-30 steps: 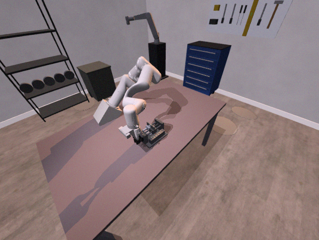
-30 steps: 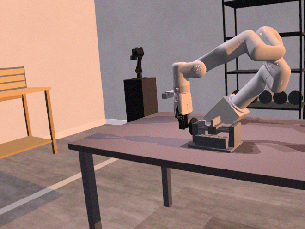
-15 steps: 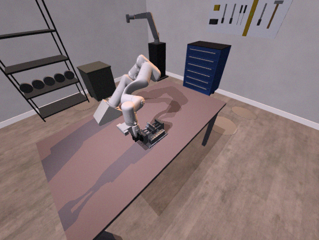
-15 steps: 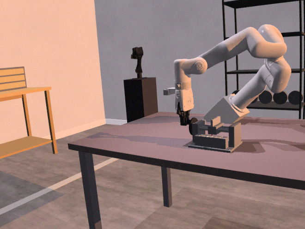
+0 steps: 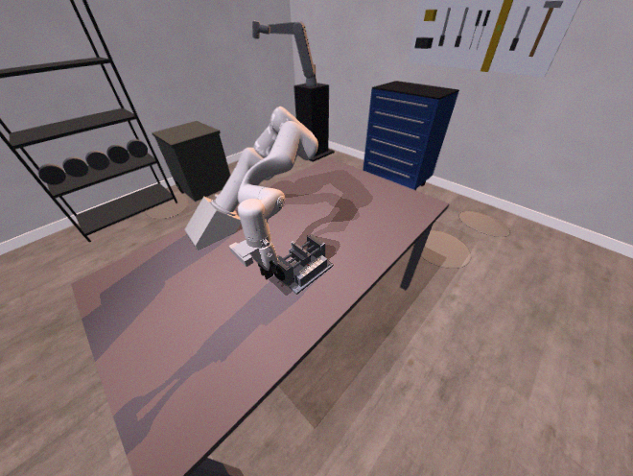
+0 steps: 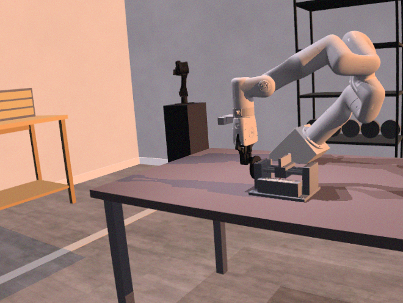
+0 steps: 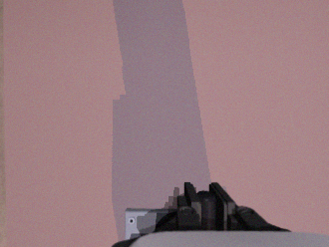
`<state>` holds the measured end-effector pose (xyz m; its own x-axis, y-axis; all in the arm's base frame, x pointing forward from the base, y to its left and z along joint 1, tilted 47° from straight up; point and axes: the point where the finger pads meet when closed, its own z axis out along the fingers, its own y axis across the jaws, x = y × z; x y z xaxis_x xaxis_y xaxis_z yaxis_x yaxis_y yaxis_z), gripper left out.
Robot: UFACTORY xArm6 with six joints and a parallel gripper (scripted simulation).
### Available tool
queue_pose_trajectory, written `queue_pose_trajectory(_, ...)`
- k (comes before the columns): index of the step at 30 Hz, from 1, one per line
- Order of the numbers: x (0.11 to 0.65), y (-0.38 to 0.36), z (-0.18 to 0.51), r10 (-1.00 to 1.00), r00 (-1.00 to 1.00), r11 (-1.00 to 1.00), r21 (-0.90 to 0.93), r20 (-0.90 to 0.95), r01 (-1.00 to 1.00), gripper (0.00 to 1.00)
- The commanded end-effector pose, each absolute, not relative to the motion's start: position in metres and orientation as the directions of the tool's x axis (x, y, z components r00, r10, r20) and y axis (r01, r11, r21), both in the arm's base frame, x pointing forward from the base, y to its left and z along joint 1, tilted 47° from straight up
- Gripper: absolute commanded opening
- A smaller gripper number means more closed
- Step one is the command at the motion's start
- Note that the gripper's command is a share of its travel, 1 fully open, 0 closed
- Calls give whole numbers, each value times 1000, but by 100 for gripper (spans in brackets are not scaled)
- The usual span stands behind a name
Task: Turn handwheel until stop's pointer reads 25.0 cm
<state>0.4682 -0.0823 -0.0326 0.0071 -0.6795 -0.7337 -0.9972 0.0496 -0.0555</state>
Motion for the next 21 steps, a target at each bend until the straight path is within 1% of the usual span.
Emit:
queue_pose_trajectory(1, 466, -83, -32, -681, 8, 51, -58, -733, -997, 6)
queue_pose_trajectory(21, 456, -80, -35, -681, 8, 51, -58, -733, -997, 6)
